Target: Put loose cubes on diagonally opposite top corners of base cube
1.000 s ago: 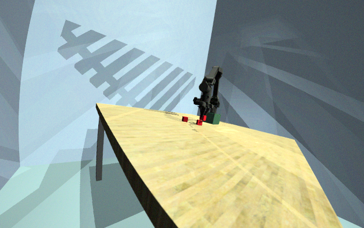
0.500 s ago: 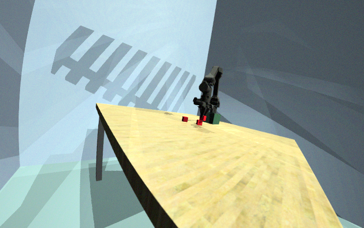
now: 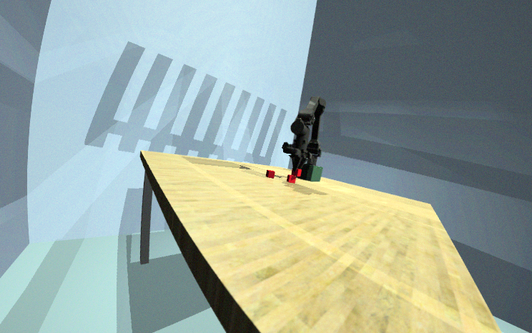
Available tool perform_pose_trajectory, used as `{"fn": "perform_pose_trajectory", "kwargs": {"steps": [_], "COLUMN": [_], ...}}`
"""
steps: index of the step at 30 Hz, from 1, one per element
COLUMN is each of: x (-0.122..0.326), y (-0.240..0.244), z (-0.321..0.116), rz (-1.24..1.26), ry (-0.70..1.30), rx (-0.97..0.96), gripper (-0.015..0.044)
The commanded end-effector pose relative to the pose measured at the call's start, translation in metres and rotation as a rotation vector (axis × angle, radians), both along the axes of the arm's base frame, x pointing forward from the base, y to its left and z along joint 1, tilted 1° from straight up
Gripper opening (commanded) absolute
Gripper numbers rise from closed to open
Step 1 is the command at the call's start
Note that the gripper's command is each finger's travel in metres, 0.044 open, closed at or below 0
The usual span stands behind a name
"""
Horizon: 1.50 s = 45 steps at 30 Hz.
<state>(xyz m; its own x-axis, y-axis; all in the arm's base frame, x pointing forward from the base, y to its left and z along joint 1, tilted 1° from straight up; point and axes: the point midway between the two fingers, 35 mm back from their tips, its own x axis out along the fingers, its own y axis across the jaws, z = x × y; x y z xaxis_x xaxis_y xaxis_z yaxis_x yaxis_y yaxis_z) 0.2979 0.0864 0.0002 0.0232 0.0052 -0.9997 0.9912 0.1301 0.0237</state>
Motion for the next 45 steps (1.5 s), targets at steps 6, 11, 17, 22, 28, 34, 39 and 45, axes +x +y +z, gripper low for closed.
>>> {"fn": "perform_pose_trajectory", "kwargs": {"steps": [6,11,17,22,28,34,39,45], "x": [-0.001,-0.001,0.0,0.0,0.0,0.0,0.0,0.0], "y": [-0.001,-0.001,0.0,0.0,0.0,0.0,0.0,0.0], "z": [-0.002,-0.002,0.009,0.012,0.016,0.021,0.025,0.029], "rz": [0.002,0.002,0.0,0.0,0.0,0.0,0.0,0.0], "ry": [0.003,0.003,0.0,0.0,0.0,0.0,0.0,0.0], "rx": [-0.006,-0.006,0.0,0.0,0.0,0.0,0.0,0.0], "gripper": [0.0184,0.0205,0.0205,0.0205,0.0205,0.0205,0.0205,0.0205]}}
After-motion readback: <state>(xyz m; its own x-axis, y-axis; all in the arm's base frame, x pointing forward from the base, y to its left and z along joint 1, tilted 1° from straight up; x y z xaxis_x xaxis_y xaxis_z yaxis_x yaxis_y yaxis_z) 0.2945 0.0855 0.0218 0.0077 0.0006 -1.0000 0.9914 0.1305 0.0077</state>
